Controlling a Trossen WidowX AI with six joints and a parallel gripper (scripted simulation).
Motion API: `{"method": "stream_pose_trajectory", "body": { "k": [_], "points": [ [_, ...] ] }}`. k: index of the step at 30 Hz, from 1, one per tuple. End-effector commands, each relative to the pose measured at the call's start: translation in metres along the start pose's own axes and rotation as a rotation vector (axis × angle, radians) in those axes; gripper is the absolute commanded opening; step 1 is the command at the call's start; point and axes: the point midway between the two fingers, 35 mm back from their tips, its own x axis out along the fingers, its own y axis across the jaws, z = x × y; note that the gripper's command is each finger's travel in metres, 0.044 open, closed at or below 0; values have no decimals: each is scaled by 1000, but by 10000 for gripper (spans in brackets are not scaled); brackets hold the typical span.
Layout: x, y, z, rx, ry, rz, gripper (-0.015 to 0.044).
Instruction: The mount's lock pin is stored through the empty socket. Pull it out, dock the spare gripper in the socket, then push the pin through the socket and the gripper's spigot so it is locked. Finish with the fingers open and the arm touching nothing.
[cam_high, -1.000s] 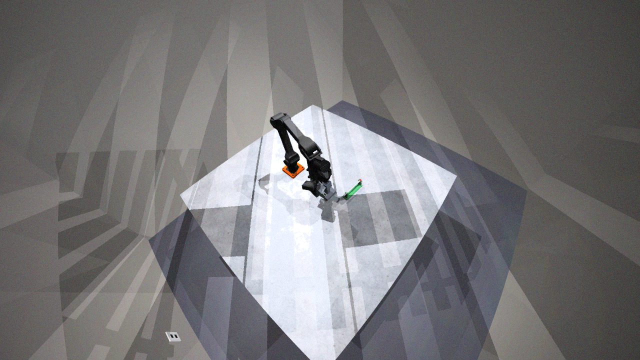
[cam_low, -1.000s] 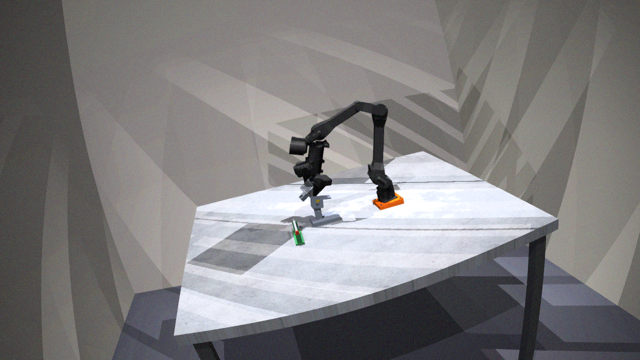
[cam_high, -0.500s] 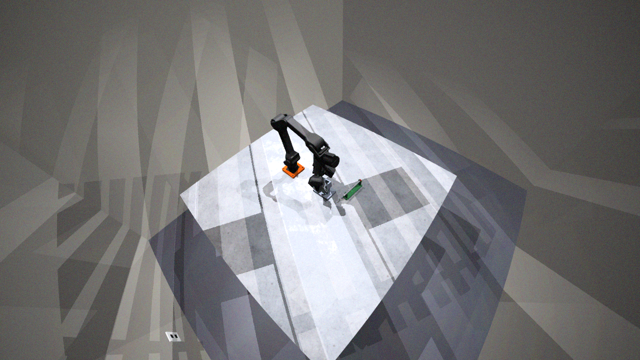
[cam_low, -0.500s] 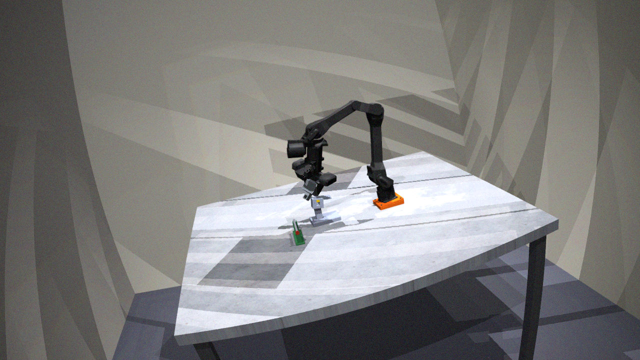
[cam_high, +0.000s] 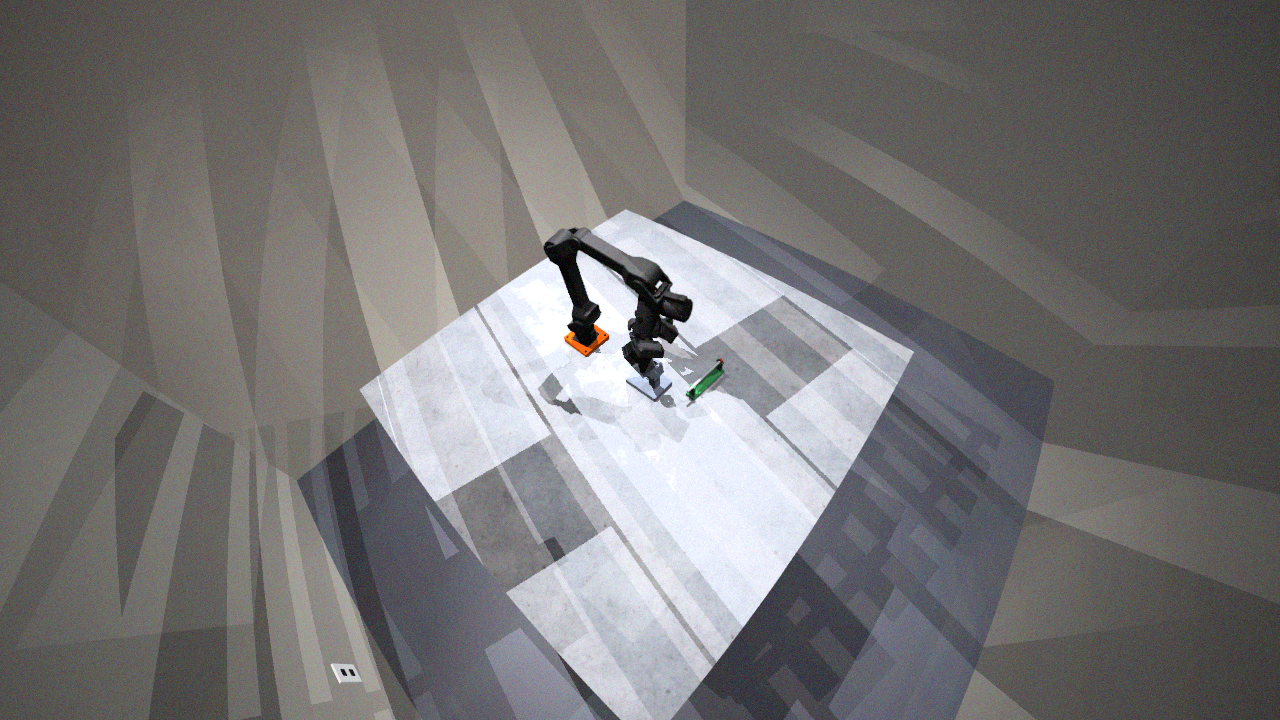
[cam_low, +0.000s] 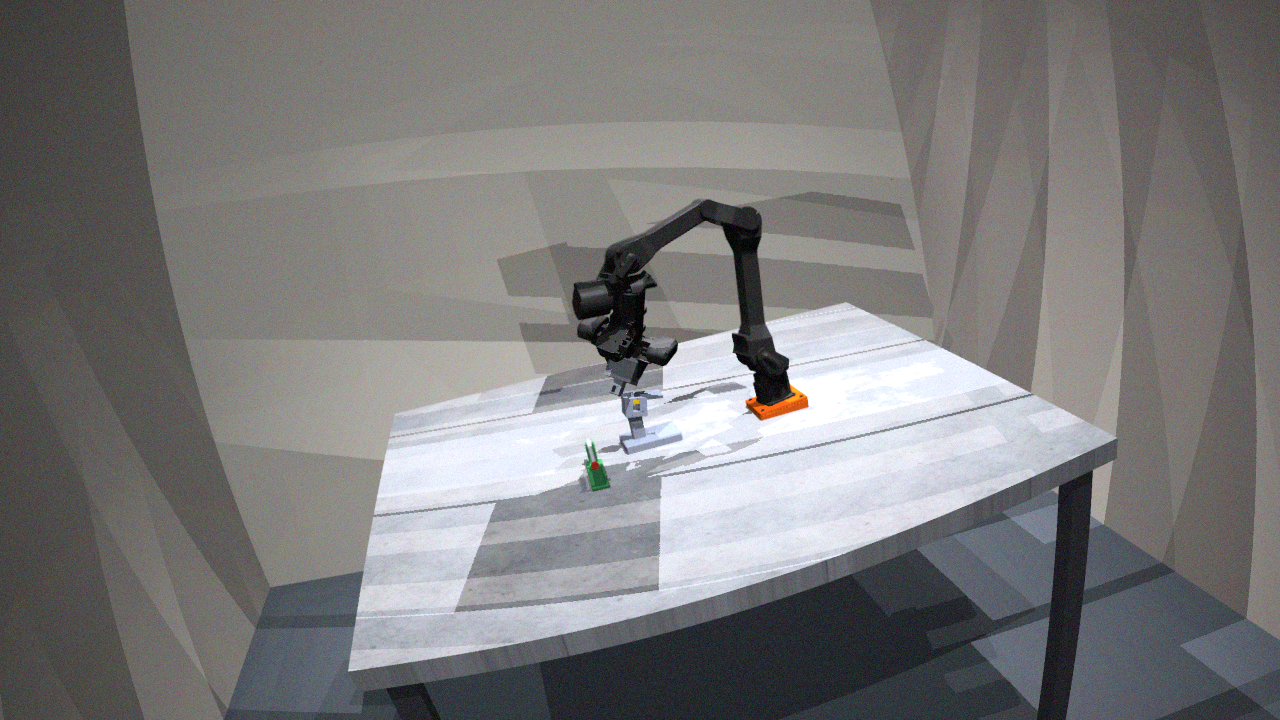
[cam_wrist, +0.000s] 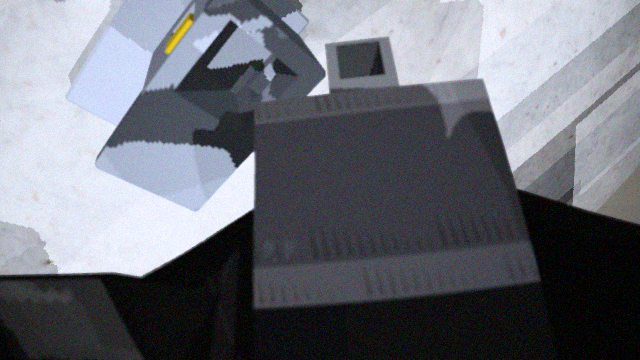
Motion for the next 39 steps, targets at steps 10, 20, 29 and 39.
{"method": "stream_pose_trajectory", "body": {
  "k": [10,20,29,39],
  "points": [
    [-11,-1,12,-42,-15,-23,0],
    [-29,9,10,-283,98,-64,0],
    [-49,14,9,-520,204,-120,0],
    [-56,15,10,-620,253,-139,0]
  ]
}}
